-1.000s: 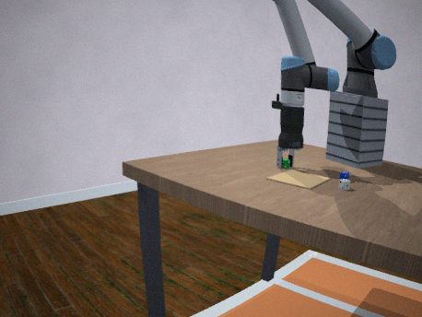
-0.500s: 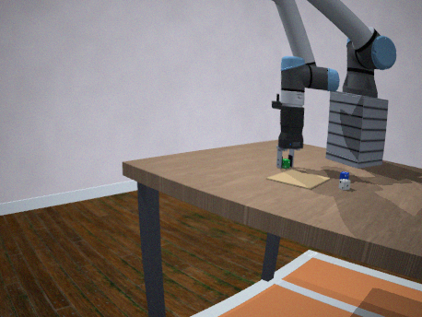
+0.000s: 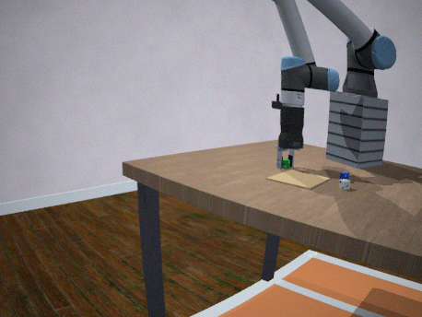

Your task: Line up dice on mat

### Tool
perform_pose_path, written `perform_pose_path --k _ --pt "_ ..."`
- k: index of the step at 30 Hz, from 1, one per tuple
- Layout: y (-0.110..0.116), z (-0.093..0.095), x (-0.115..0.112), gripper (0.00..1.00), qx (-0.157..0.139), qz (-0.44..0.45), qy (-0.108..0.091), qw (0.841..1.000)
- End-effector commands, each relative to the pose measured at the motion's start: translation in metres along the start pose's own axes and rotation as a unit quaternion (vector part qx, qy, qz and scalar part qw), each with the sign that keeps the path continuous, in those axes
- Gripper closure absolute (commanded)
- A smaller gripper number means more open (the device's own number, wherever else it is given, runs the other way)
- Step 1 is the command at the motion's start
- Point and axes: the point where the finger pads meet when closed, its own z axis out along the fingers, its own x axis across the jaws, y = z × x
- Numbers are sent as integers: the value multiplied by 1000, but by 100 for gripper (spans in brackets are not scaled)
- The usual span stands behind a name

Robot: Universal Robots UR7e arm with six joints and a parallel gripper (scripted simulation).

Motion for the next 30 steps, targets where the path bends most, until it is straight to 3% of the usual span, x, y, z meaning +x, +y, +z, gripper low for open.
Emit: perform_pose_path --k 1,2,3,30 --pt "0 0 -1 21 0 0 -1 1000" --pt "0 0 -1 21 0 0 -1 1000" --pt "0 0 -1 51 0 0 -1 1000" --pt "0 0 -1 51 0 0 -1 1000"
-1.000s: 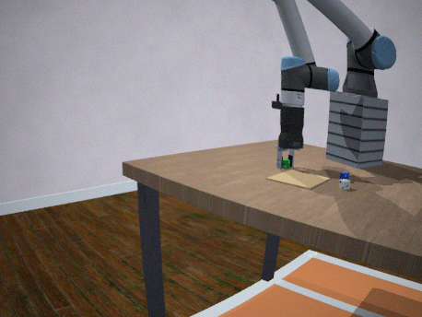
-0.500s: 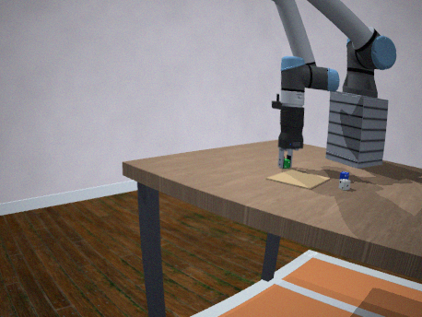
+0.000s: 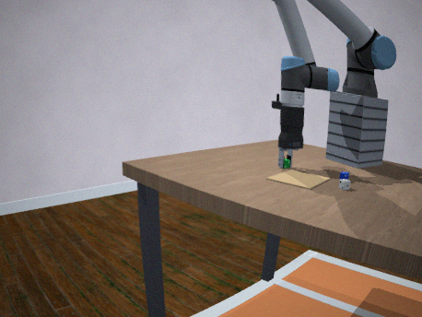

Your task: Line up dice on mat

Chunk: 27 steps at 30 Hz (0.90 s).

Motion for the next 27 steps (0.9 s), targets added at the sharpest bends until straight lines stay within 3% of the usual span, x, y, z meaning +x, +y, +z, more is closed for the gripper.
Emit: perform_pose_path --k 1,20,27 --pt "0 0 -1 51 0 0 -1 1000" --pt "1 -9 1 51 0 0 0 1000" --pt "0 -27 1 51 0 0 0 1000"
